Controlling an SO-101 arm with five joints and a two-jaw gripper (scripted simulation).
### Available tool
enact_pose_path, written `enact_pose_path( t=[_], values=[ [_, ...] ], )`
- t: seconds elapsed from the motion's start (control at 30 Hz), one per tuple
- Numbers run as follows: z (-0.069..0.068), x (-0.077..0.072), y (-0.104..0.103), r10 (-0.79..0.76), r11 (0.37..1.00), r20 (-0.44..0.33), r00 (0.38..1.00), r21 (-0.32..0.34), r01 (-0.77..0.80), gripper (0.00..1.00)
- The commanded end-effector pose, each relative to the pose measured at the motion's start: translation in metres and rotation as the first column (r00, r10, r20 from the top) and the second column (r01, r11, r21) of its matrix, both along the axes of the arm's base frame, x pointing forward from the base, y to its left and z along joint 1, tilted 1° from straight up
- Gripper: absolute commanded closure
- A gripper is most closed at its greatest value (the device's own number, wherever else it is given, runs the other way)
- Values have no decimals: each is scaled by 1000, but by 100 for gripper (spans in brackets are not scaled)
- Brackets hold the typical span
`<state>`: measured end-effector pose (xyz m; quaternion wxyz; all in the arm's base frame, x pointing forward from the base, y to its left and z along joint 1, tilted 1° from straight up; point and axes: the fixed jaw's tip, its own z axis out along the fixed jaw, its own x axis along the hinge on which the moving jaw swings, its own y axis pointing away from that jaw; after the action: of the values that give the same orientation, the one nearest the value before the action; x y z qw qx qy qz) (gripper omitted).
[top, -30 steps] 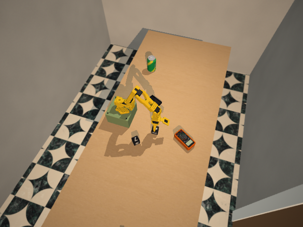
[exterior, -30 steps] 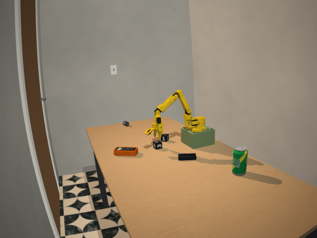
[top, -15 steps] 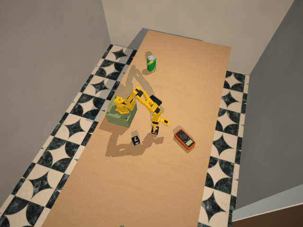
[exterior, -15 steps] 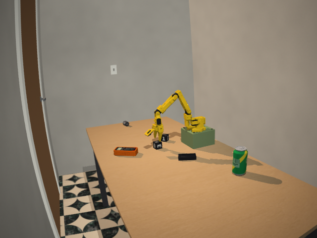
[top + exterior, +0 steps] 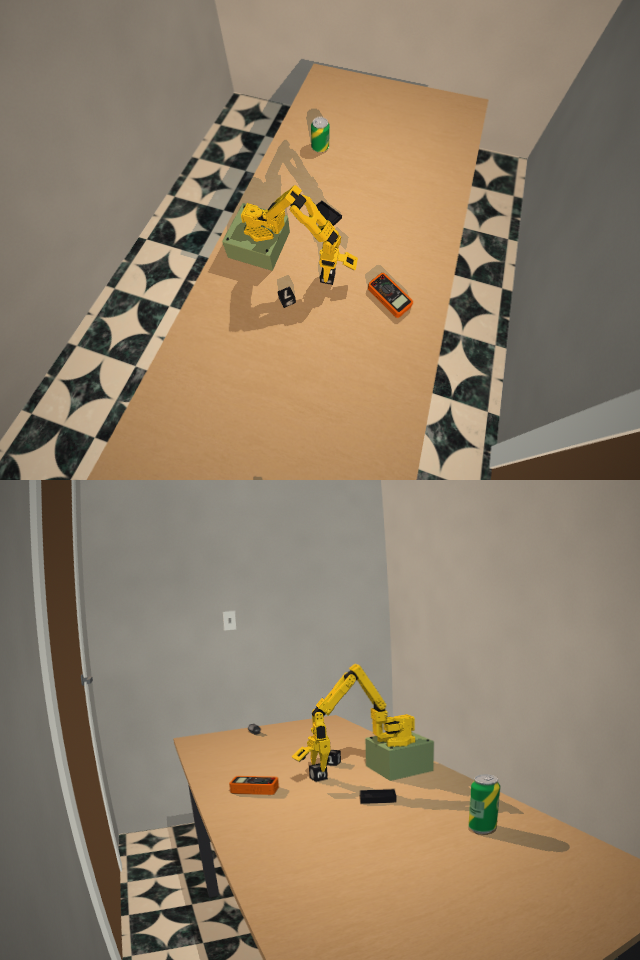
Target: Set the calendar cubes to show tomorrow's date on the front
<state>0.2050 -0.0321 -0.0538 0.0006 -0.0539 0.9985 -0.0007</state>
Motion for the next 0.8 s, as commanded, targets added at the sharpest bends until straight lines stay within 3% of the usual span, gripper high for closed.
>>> enact_pose_path(
  t=[0.0, 0.77],
  values=[
    [-6, 3, 2, 0, 1000, 10, 1000, -1, 0, 65],
    [-16, 2, 2, 0, 1000, 10, 1000, -1, 0, 65]
  ],
)
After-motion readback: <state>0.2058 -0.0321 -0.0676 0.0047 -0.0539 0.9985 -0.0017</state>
